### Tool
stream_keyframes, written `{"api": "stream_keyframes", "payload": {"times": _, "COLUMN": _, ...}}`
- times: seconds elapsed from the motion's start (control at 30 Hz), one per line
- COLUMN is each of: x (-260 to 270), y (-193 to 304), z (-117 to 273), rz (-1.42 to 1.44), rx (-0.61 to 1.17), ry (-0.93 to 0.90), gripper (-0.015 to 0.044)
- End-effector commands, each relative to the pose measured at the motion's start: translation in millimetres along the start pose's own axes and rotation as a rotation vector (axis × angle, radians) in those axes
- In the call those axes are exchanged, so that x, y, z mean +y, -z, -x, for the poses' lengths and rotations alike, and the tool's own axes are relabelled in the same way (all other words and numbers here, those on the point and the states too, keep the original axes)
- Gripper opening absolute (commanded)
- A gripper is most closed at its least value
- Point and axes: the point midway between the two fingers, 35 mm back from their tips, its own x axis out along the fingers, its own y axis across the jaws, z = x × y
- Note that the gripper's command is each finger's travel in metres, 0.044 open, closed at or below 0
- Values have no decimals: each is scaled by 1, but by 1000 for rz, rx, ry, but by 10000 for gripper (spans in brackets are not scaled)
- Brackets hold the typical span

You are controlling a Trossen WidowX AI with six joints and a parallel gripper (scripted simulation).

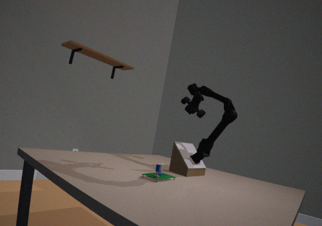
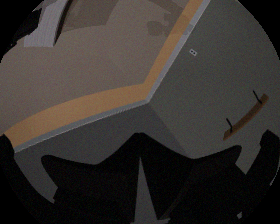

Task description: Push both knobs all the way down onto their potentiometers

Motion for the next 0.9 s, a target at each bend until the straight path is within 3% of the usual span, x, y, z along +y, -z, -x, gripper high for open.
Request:
{"api": "stream_keyframes", "payload": {"times": 0.0, "x": -25, "y": -48, "z": 17, "rz": 19, "rx": -84, "ry": 61, "gripper": 0}}
{"api": "stream_keyframes", "payload": {"times": 0.43, "x": -51, "y": -207, "z": 74, "rz": 115, "rx": -418, "ry": 116, "gripper": 0}}
{"api": "stream_keyframes", "payload": {"times": 0.87, "x": 10, "y": -367, "z": 143, "rz": 248, "rx": -743, "ry": -78, "gripper": 0}}
